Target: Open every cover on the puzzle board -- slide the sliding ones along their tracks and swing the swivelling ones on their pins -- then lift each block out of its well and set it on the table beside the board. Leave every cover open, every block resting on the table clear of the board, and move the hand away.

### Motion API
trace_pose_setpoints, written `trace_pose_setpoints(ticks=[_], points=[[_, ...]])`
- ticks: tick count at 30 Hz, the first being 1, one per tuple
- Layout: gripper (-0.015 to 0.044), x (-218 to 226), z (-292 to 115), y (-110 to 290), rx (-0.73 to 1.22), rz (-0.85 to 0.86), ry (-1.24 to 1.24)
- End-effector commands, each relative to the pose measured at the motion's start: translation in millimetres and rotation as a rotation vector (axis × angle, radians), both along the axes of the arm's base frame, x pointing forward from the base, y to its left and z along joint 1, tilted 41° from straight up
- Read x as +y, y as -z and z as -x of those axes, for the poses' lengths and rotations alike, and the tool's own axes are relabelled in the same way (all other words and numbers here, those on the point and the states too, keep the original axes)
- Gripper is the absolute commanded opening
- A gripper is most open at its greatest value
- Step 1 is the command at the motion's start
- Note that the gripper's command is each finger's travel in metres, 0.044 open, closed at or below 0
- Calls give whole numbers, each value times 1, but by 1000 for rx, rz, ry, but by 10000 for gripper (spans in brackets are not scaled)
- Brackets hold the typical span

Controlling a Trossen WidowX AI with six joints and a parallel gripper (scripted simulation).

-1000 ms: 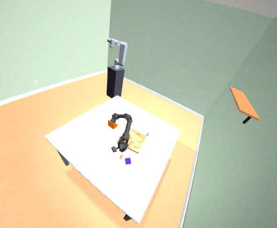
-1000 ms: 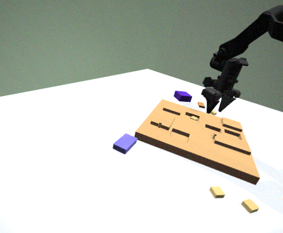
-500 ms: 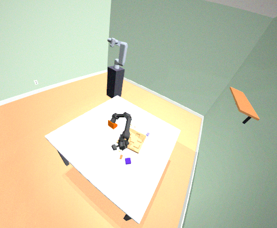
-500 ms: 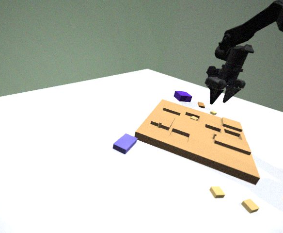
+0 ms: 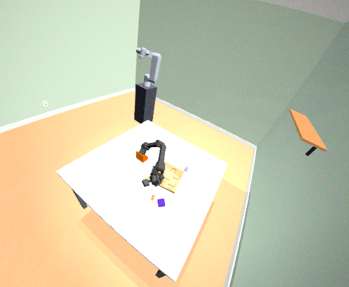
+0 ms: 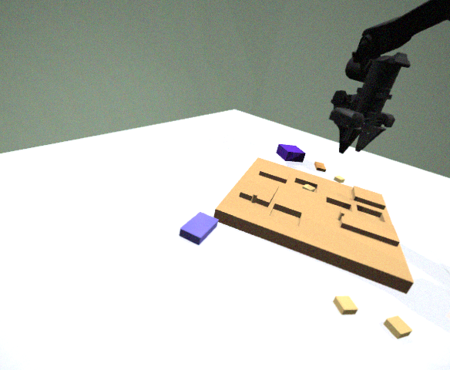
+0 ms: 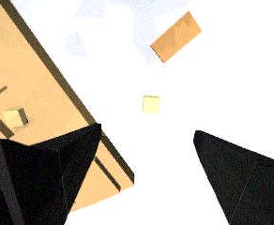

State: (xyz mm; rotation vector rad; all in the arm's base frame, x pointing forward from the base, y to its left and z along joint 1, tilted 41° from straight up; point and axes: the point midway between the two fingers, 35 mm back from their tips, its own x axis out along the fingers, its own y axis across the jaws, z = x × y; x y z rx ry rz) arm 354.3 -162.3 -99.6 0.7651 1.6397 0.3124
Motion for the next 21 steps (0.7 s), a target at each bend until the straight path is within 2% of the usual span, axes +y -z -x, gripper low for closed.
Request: trace_pose_setpoints(ticks=[1, 11, 21], points=[[256, 14, -8, -16, -17, 1, -15], [0, 58, -22, -53, -58, -2, -63], [0, 105, -25, -88, -99, -14, -115]])
